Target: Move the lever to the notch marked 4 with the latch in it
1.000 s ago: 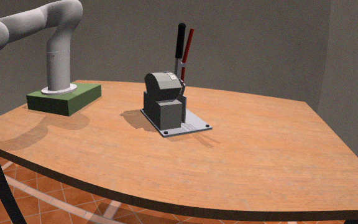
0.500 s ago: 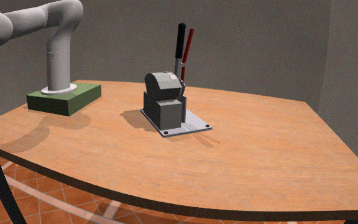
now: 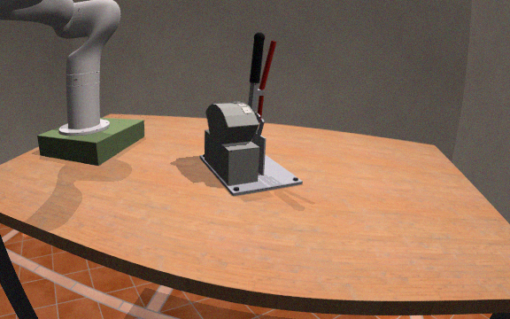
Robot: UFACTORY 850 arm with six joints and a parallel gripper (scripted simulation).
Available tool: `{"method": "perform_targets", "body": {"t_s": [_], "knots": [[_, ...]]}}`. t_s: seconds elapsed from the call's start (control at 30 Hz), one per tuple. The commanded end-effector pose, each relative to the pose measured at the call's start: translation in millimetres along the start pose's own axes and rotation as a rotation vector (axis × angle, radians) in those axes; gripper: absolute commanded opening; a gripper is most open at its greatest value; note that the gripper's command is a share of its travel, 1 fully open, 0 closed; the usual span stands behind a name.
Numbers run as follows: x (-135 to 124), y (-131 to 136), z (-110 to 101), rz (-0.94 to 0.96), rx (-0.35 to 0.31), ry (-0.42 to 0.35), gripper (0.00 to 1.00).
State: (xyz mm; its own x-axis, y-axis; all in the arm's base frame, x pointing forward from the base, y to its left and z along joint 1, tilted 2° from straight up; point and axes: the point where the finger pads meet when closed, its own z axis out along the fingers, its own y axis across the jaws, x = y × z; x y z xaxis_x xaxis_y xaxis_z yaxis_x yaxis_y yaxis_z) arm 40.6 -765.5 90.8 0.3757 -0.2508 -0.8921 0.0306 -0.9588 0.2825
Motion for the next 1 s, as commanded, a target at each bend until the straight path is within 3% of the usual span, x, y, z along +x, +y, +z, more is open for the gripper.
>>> {"method": "perform_targets", "body": {"t_s": [0.0,0.03,0.17,0.2,0.27,0.3,0.33,0.37,0.53,0.57,0.7,0.73,0.77,0.83,0.87,0.9,0.97], "knots": [[7.3,-5.2,-70.3,0.059,-0.048,0.101,1.0],[11.4,-11.2,-83.8,0.121,-0.048,0.192,1.0],[13.5,-21.0,-138.8,0.121,-0.048,0.192,1.0],[16.7,-28.5,-152.9,0.182,-0.038,0.286,1.0],[16.7,-28.5,-152.9,0.182,-0.038,0.286,1.0],[17.1,-38.9,-192.5,0.182,-0.038,0.286,1.0],[17.1,-41.9,-202.1,0.182,-0.038,0.286,1.0],[19.5,-49.3,-210.5,0.239,-0.018,0.381,1.0],[17.1,-73.0,-274.7,0.239,-0.018,0.381,1.0],[18.3,-83.4,-287.6,0.292,0.012,0.474,1.0],[14.7,-107.2,-335.9,0.292,0.012,0.474,1.0],[15.0,-118.7,-348.1,0.341,0.052,0.564,1.0],[13.3,-125.5,-360.9,0.341,0.052,0.564,1.0],[13.3,-125.5,-360.9,0.341,0.052,0.564,1.0],[8.5,-146.2,-393.9,0.341,0.052,0.564,1.0],[8.2,-156.8,-402.6,0.383,0.103,0.647,1.0],[4.7,-168.4,-419.3,0.383,0.103,0.647,1.0]]}}
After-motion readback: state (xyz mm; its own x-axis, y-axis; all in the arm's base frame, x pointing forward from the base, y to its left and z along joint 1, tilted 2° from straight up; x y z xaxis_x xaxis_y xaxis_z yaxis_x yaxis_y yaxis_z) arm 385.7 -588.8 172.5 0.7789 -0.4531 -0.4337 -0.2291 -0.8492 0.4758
